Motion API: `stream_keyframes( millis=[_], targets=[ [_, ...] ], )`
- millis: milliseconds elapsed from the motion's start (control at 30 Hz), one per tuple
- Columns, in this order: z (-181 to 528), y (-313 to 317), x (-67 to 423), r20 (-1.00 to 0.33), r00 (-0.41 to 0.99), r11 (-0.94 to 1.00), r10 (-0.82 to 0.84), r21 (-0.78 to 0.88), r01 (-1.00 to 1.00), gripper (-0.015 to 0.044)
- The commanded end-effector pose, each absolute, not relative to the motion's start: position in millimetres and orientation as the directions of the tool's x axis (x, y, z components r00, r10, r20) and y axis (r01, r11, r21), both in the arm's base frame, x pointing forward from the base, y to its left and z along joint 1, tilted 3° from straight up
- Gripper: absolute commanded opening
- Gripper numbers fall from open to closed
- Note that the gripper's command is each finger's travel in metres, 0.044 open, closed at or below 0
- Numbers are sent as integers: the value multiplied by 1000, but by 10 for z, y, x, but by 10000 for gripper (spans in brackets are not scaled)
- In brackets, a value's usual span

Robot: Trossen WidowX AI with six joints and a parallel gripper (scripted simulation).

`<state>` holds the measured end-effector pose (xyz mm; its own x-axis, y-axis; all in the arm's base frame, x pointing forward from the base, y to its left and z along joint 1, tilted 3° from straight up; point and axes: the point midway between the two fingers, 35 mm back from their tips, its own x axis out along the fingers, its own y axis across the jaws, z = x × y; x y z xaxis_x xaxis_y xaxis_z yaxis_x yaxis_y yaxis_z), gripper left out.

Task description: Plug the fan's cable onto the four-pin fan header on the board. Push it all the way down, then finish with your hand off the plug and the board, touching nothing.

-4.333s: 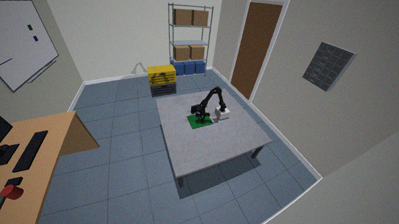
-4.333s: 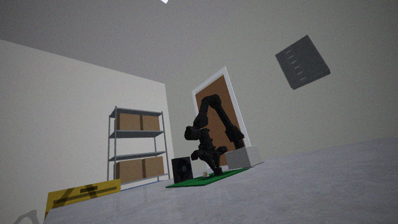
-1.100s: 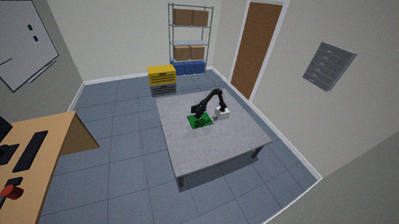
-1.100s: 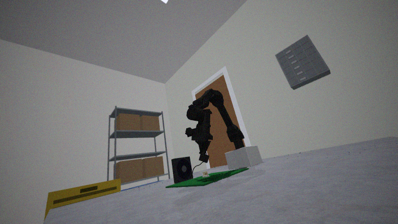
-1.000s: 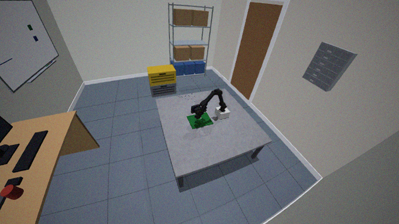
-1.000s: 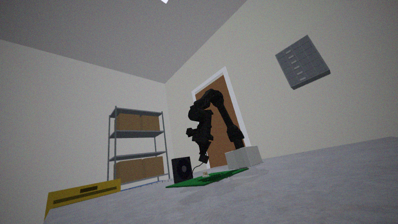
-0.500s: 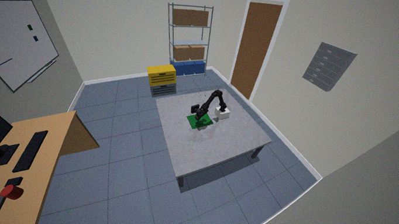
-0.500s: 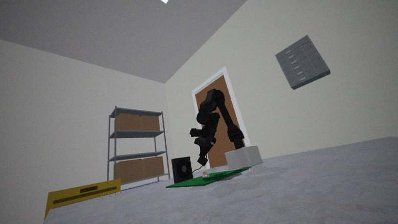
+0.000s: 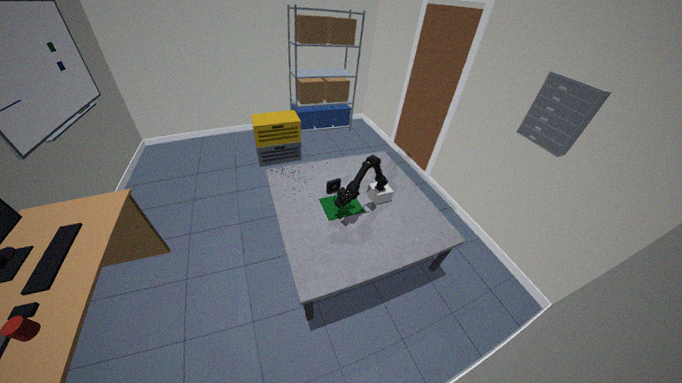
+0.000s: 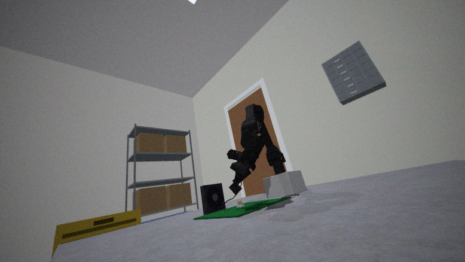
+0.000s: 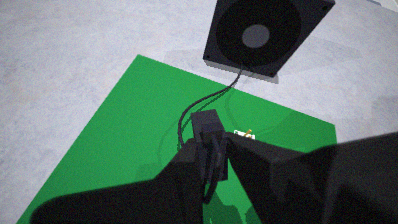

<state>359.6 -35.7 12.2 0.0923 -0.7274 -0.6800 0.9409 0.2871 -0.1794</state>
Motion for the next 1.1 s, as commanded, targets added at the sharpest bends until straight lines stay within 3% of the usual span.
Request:
stream_keyframes(
  millis=[0,1067],
  targets=[
    [114,-348,3588,-637,113,283,-762,-172,944,0],
    [215,-121,3545,-249,330,353,-911,-54,934,0]
  ],
)
